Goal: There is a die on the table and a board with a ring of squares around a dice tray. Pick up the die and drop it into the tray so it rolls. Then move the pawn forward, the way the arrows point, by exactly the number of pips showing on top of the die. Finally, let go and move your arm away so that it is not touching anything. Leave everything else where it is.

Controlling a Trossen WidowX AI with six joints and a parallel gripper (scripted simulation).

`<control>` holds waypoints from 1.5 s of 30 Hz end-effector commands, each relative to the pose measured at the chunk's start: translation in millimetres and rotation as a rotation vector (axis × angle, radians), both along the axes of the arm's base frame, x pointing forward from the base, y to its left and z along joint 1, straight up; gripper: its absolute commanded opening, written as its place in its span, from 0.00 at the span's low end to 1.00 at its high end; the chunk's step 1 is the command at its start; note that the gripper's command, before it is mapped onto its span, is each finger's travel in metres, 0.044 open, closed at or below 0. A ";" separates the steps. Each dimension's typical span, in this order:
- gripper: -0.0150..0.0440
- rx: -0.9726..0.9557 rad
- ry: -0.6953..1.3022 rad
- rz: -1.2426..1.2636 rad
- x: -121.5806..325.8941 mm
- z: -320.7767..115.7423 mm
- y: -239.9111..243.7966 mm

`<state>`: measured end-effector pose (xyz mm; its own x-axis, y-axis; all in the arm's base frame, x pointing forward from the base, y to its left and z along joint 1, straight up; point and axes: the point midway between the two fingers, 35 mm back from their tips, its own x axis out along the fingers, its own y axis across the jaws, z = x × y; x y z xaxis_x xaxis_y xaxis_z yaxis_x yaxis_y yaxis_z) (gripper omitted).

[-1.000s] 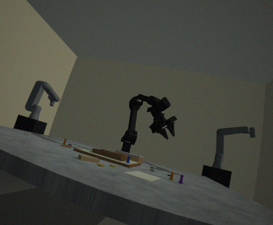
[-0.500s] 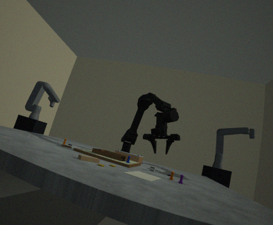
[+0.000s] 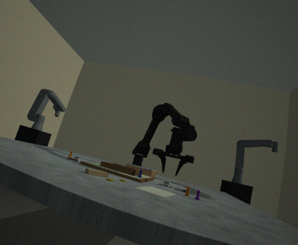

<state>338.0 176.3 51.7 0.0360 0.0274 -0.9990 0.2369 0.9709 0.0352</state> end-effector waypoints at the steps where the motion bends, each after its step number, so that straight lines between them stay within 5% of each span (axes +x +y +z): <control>1: 0.72 -0.012 0.008 0.008 0.3 -14.9 -0.7; 27: 0.72 -0.012 0.008 0.008 0.9 -47.0 -0.6; 33: 0.45 -0.012 0.008 0.008 0.9 -47.0 -0.6; 45: 0.25 -0.012 0.007 0.008 3.4 -31.5 0.0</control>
<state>338.1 176.0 7.4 0.0208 0.0162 -0.9997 0.2342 0.9720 0.0206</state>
